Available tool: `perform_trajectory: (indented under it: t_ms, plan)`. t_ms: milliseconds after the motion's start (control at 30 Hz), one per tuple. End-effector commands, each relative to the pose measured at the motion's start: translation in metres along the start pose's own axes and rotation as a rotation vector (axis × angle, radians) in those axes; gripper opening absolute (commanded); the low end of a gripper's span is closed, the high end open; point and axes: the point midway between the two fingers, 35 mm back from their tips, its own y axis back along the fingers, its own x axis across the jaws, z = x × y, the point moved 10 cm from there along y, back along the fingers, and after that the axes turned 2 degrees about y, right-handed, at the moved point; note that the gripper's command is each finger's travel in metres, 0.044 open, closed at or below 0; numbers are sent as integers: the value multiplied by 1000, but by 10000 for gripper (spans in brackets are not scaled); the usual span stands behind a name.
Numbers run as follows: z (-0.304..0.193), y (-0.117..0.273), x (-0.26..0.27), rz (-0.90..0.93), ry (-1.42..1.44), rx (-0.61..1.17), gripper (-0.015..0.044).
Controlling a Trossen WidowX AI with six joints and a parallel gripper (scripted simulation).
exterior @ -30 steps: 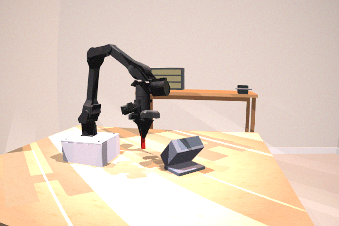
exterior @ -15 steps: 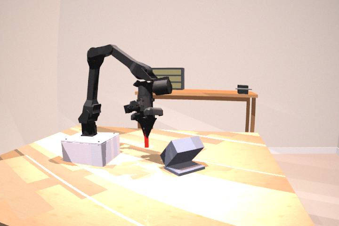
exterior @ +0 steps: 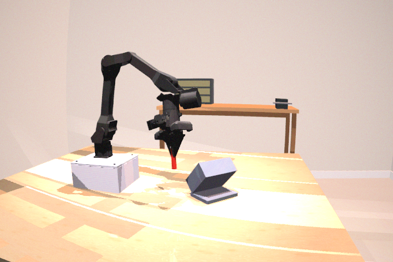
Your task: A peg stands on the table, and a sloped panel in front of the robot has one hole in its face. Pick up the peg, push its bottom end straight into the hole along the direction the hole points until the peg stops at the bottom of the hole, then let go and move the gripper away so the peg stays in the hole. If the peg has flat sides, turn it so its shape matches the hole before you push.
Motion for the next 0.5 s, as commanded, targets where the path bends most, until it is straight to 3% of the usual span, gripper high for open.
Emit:
perform_trajectory:
  t_ms: [0, 467]
  plan:
    - [-4, 2, -3, 25, 2, -1, 0]
    - [-18, 9, -14, 96, 17, 3, 0]
